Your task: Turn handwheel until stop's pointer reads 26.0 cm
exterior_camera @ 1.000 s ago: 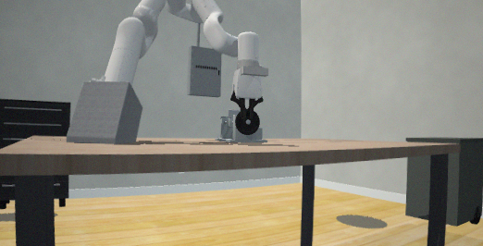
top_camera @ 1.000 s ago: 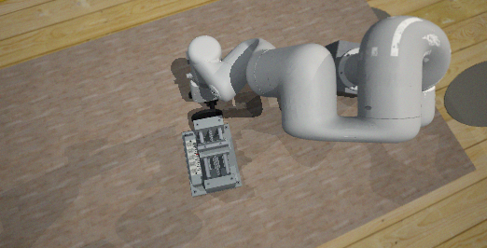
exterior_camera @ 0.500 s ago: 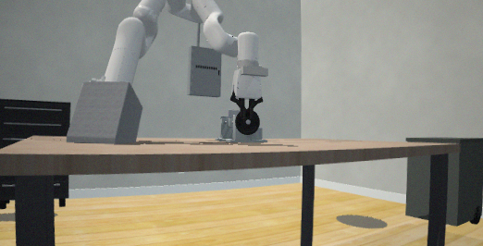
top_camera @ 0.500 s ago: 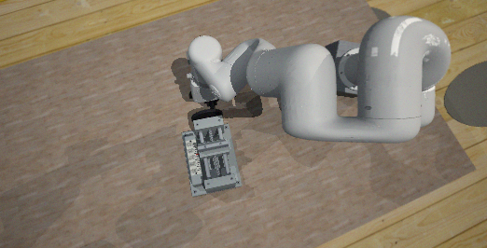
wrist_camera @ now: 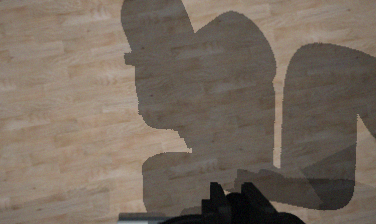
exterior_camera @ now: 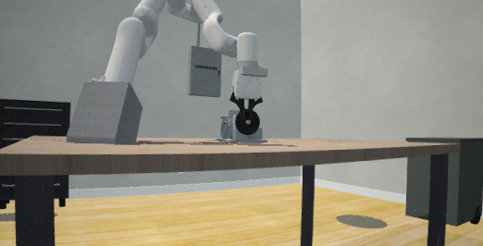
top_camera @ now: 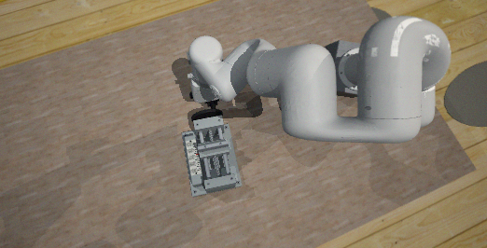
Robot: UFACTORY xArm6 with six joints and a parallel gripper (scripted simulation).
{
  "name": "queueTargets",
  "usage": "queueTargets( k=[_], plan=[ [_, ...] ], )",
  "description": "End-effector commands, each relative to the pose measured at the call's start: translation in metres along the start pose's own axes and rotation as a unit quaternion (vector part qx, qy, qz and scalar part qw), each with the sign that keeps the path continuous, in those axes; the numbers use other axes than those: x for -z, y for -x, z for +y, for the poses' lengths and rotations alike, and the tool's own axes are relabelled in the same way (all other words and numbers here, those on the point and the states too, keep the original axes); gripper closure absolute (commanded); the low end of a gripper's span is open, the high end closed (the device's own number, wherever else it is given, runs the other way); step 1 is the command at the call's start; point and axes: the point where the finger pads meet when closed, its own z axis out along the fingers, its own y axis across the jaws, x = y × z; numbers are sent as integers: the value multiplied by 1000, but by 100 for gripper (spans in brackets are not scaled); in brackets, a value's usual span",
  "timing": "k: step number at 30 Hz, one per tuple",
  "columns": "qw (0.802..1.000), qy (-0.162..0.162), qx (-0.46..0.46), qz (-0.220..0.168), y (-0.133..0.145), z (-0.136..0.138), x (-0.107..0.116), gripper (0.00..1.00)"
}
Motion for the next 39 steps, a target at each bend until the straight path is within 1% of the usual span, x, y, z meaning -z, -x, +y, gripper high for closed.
queueTargets(
  k=[1, 39],
  plan=[
    [1000, -1, 0, 0, 0, -1, 1, 94],
    [1000, -1, 0, 0, 0, 6, -7, 94]
  ],
)
